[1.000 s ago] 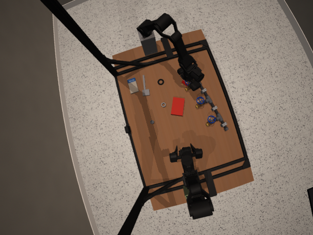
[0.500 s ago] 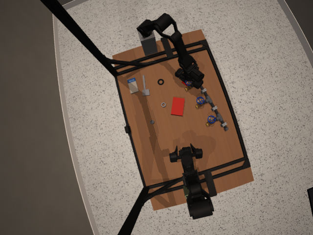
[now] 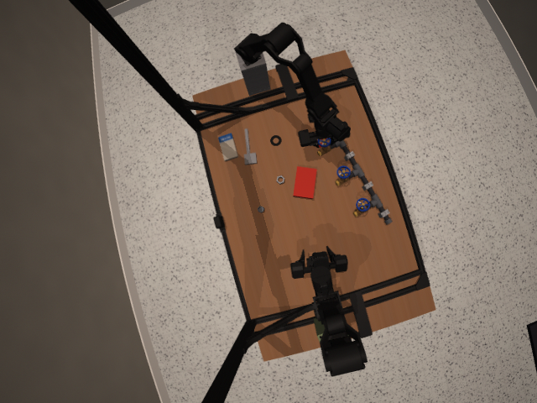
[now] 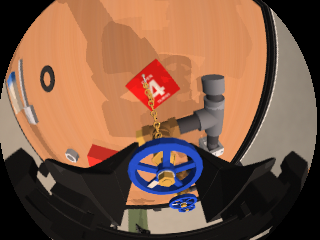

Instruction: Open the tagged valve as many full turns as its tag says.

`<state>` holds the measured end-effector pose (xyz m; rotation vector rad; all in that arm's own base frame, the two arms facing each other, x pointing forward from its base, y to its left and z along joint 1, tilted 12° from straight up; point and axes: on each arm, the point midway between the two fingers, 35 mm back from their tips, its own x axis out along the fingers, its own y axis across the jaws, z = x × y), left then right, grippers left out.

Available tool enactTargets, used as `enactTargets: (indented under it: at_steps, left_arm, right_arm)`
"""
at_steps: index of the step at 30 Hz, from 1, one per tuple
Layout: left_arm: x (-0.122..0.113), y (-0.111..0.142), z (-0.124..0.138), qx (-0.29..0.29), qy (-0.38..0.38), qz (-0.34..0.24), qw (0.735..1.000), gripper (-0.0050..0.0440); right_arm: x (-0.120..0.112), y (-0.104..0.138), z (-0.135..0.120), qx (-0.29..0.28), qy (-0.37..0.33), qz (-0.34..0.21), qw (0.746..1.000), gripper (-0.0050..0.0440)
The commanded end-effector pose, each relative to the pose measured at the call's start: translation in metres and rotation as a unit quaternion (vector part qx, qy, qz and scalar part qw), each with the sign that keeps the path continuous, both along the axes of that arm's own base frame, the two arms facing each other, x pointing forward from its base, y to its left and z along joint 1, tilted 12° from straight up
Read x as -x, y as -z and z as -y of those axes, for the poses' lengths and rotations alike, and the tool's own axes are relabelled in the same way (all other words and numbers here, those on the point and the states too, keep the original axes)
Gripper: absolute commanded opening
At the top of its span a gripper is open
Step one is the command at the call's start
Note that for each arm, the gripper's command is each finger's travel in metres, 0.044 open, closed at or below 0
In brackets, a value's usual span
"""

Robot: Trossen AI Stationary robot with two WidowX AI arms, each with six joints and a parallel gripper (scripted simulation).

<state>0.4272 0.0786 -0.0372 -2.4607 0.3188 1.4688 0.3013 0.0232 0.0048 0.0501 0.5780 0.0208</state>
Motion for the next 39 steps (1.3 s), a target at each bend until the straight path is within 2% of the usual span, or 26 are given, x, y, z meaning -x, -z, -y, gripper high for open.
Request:
enactTargets:
  at_steps: [1,6,11,26,28,30,31,33,36,39]
  left_arm:
    - [0.0,-0.0001,-0.0001,0.05,-0.096,-0.006,0.994,0.0]
    - [0.0,-0.0001,-0.0001,0.115,-0.221,-0.013,0.968,0.0]
    - [0.0,-0.0001,-0.0001,0.119,-0.227,-0.014,0.966,0.0]
    - [0.0,0.0,-0.0001,0.112,-0.214,-0.013,0.97,0.036]
    - [0.0,0.0,-0.0001,0.112,-0.214,-0.013,0.97,0.036]
    - [0.0,0.0,-0.0001,0.112,-0.214,-0.013,0.97,0.04]
    - [0.0,0.0,-0.0001,0.112,-0.214,-0.013,0.97,0.04]
    - [0.0,0.0,-0.0001,0.097,-0.186,-0.011,0.978,0.04]
    - [0.0,0.0,0.0,0.04,-0.076,-0.005,0.996,0.04]
    - [0.0,0.0,0.0,-0.002,0.003,0.0,1.0,0.04]
  right_arm:
    - [0.0,0.0,0.0,0.0,0.0,0.0,1.0,0.04]
    - [0.0,0.0,0.0,0.0,0.0,0.0,1.0,0.04]
    - [0.0,0.0,0.0,0.0,0.0,0.0,1.0,0.04]
    - [0.0,0.0,0.0,0.0,0.0,0.0,1.0,0.04]
    - [0.0,0.0,0.0,0.0,0.0,0.0,1.0,0.04]
    - [0.0,0.0,0.0,0.0,0.0,0.0,1.0,0.04]
    - [0.0,0.0,0.0,0.0,0.0,0.0,1.0,0.04]
    - [0.0,0.0,0.0,0.0,0.0,0.0,1.0,0.04]
    - [0.0,0.0,0.0,0.0,0.0,0.0,1.0,0.04]
    - [0.0,0.0,0.0,0.0,0.0,0.0,1.0,0.04]
